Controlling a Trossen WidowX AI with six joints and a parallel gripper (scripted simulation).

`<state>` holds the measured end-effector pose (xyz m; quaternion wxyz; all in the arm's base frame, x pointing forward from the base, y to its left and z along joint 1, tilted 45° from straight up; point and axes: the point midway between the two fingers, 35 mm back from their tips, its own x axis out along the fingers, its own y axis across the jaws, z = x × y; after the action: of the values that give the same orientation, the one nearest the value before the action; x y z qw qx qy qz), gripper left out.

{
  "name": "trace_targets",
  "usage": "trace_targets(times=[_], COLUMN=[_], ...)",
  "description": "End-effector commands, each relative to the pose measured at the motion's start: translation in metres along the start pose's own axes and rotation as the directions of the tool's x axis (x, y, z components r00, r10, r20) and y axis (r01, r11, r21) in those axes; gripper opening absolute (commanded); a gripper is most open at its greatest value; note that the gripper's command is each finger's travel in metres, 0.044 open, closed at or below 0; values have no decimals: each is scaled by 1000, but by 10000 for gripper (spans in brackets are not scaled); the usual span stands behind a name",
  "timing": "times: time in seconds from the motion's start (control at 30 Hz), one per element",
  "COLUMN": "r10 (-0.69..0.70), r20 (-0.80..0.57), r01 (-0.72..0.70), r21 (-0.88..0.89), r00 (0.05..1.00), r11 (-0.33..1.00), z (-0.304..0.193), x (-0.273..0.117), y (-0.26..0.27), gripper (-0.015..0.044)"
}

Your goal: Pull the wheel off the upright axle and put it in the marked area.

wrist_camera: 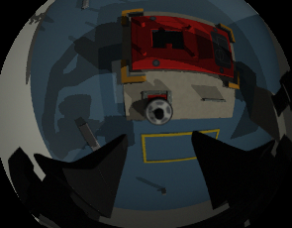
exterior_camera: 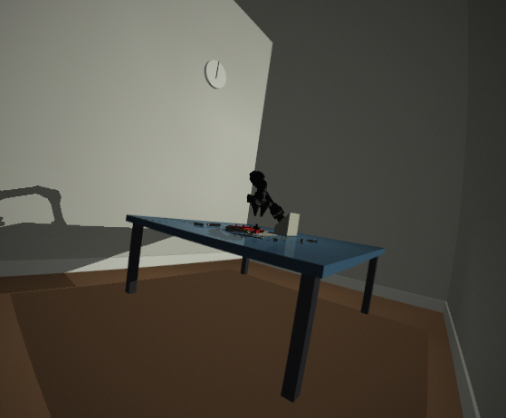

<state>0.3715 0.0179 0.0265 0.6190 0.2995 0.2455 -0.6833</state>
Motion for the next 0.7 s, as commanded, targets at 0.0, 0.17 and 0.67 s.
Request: trace_targets(times=[0.0,0.17,0.67], r10=[-9,-8,-9], r20=[6,7,10], r01=[9,8,9], r21=[-3,-2,-2], r00=[1000,1000,1000], r11=[1000,1000,1000], z=[0,1,4], x=[17,46,74], y=[0,0,-3], gripper=[300,300,300])
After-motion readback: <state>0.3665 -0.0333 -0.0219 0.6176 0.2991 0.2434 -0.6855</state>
